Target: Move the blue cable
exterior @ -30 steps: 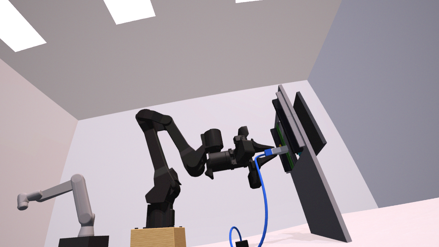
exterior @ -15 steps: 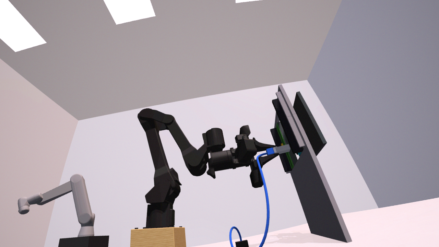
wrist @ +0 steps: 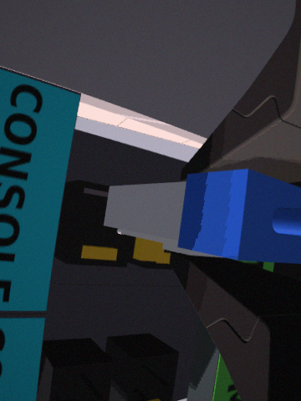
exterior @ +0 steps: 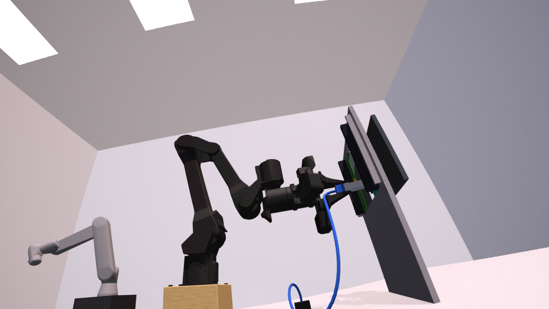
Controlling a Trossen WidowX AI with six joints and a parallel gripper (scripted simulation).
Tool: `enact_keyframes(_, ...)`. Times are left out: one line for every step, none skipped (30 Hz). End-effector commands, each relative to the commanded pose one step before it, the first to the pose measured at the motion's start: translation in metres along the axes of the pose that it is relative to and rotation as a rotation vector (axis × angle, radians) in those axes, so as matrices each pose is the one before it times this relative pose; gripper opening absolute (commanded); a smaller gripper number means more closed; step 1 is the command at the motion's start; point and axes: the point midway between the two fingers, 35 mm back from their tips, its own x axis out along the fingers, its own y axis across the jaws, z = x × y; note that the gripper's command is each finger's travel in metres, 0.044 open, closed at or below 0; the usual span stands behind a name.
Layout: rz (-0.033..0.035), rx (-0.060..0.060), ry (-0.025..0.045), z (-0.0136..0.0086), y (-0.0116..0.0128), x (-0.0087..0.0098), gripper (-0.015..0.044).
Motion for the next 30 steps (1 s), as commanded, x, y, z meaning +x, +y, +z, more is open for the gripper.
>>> enact_keyframes(0.01018,-0.0024,0.00469,-0.00048,0.00332,0.00342,0.0)
enact_keyframes(0.00008,0.0,-0.00002,0.00006,0.00002,0.0004,0.0)
enact_keyframes(0.00009,0.0,-0.00001,0.00007,0.0,0.00038,0.0)
enact_keyframes(0.00009,0.0,-0.00001,0.00007,0.0,0.00041,0.0)
enact_keyframes(0.00008,0.0,-0.00001,0.00008,0.0,0.00044,0.0)
enact_keyframes(0.00007,0.0,-0.00001,0.00007,0.0,0.00041,0.0)
enact_keyframes(0.00008,0.0,-0.00001,0.00007,0.0,0.00042,0.0)
enact_keyframes(0.00008,0.0,-0.00001,0.00007,0.0,0.00042,0.0)
enact_keyframes(0.00009,0.0,-0.00001,0.00009,-0.00003,0.00041,0.0)
enact_keyframes(0.00009,0.0,-0.00001,0.00009,-0.00004,0.00042,0.0)
enact_keyframes(0.00009,0.0,-0.00001,0.00009,-0.00001,0.00046,0.0)
enact_keyframes(0.00008,0.0,-0.00001,0.00008,-0.00001,0.0004,0.0)
enact_keyframes(0.00009,0.0,-0.00001,0.00008,0.0,0.00042,0.0)
enact_keyframes(0.00009,0.0,-0.00001,0.00008,0.0,0.00042,0.0)
enact_keyframes(0.0001,0.0,-0.00001,0.00008,0.0,0.00045,0.0)
enact_keyframes(0.00009,0.0,-0.00001,0.00007,0.0,0.00041,0.0)
enact_keyframes(0.00008,0.0,-0.00001,0.0001,-0.00003,0.0004,0.0)
enact_keyframes(0.00009,0.0,-0.00001,0.00011,-0.00003,0.00042,0.0)
enact_keyframes(0.00009,0.0,-0.00001,0.00009,-0.00001,0.00046,0.0)
enact_keyframes(0.00008,0.0,-0.00001,0.00008,-0.00001,0.0004,0.0)
enact_keyframes(0.00008,0.0,-0.00001,0.00008,0.0,0.00042,0.0)
enact_keyframes(0.00008,0.0,-0.00001,0.00008,0.0,0.00042,0.0)
enact_keyframes(0.00009,0.0,-0.00001,0.00008,0.0,0.00045,0.0)
enact_keyframes(0.00009,0.0,-0.00001,0.00007,0.0,0.00041,0.0)
enact_keyframes(0.00009,0.0,-0.00001,0.00009,-0.00001,0.00042,0.0)
enact_keyframes(0.00009,0.0,-0.00001,0.00009,-0.00001,0.00042,0.0)
enact_keyframes(0.00009,0.0,-0.00001,0.00008,0.0,0.00044,0.0)
enact_keyframes(0.00008,0.0,-0.00001,0.00008,0.0,0.00041,0.0)
enact_keyframes(0.00008,0.0,-0.00001,0.00008,0.0,0.00042,0.0)
enact_keyframes(0.00008,0.0,-0.00001,0.00007,0.0,0.00042,0.0)
